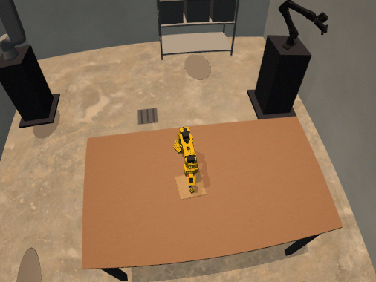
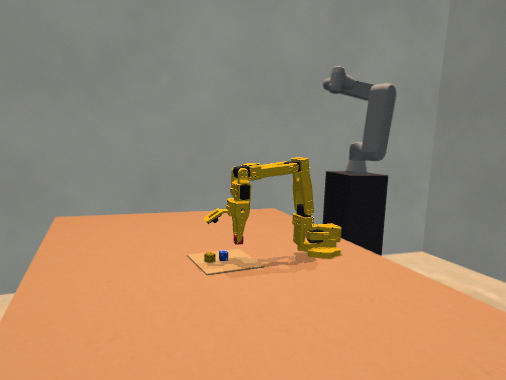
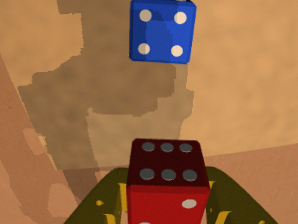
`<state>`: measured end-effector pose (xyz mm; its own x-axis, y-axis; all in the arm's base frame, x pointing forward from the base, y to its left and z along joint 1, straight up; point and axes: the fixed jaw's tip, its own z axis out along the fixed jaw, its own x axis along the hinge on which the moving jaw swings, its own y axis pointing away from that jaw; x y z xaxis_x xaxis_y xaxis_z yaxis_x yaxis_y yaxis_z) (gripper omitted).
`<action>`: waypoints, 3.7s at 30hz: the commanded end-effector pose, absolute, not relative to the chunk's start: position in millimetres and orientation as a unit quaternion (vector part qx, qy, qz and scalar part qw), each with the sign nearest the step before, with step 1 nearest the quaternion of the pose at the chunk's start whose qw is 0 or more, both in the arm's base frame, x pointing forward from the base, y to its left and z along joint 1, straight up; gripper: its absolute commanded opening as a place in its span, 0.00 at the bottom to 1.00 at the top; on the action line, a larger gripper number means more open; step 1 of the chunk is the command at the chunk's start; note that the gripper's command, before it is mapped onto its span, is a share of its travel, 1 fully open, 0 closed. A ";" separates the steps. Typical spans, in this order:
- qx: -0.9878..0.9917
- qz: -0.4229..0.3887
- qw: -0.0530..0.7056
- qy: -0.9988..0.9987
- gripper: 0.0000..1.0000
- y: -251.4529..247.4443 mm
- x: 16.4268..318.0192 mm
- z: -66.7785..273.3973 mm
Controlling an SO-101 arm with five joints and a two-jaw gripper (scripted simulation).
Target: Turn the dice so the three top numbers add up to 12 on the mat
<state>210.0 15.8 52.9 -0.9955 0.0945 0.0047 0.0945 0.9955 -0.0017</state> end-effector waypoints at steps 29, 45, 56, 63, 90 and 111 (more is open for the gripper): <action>-0.051 -0.001 -0.014 -0.999 0.00 14.0 215.2 47.5; -0.051 -0.001 -0.014 -0.999 0.00 14.0 215.4 41.6; -0.051 -0.001 -0.014 -0.999 0.00 14.0 215.5 38.9; -0.051 -0.001 -0.014 -0.999 0.00 14.0 215.6 35.5; -0.051 -0.001 -0.014 -0.999 0.00 14.0 215.9 26.8; -0.051 -0.001 -0.014 -0.999 0.00 14.0 216.2 20.0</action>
